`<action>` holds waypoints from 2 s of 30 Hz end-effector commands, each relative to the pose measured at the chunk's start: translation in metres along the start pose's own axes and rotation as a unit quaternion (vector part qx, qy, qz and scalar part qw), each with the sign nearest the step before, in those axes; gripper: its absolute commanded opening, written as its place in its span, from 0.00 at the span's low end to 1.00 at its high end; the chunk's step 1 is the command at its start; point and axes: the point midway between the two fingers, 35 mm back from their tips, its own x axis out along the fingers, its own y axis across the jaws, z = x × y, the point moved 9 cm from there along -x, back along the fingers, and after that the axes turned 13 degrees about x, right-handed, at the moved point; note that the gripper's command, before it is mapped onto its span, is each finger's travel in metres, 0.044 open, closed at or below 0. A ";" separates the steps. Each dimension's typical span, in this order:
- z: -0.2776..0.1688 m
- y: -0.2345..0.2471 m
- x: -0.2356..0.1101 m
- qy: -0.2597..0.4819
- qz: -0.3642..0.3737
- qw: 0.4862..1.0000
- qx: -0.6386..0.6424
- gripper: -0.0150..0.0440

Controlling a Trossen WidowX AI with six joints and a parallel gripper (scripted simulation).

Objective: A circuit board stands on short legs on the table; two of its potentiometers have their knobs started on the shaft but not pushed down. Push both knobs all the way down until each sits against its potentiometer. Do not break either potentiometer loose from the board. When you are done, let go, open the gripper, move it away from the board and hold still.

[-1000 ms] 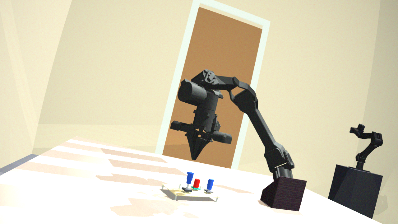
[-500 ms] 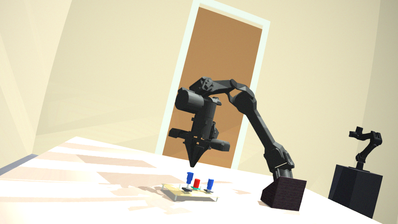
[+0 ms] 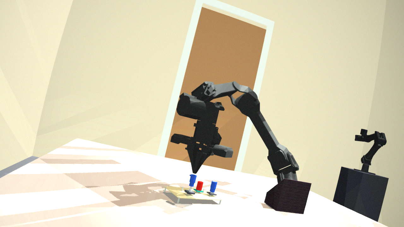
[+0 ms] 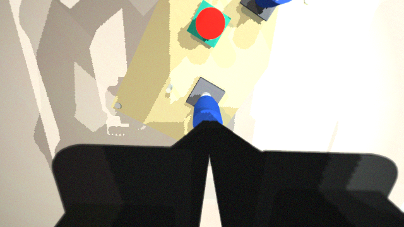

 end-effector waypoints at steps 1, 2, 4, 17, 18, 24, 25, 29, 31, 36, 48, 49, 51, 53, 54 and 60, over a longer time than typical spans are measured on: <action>0.000 0.000 0.001 0.000 0.003 1.000 -0.001 0.25; 0.000 0.000 0.001 0.000 0.003 1.000 -0.001 0.25; 0.000 0.000 0.002 0.000 0.003 1.000 -0.001 0.25; 0.000 0.000 0.005 0.000 0.003 1.000 -0.001 0.25; 0.000 0.000 0.006 0.000 0.003 1.000 -0.001 0.25; 0.000 0.000 0.006 0.000 0.003 1.000 -0.001 0.25; 0.000 0.000 0.006 0.000 0.003 1.000 -0.001 0.25; 0.000 0.000 0.005 0.000 0.003 1.000 -0.001 0.25; 0.000 0.000 0.005 0.000 0.003 1.000 -0.001 0.25; 0.000 0.000 0.005 0.000 0.003 1.000 -0.001 0.25; 0.000 0.000 0.009 0.000 0.003 1.000 -0.001 0.25; 0.000 0.000 0.009 0.000 0.003 1.000 -0.001 0.25; 0.000 0.000 0.009 0.000 0.003 1.000 -0.001 0.25; 0.000 0.000 0.010 0.000 0.003 1.000 -0.001 0.25; 0.000 0.000 0.010 0.000 0.003 1.000 -0.001 0.25; 0.000 0.000 0.013 0.000 0.003 1.000 -0.001 0.25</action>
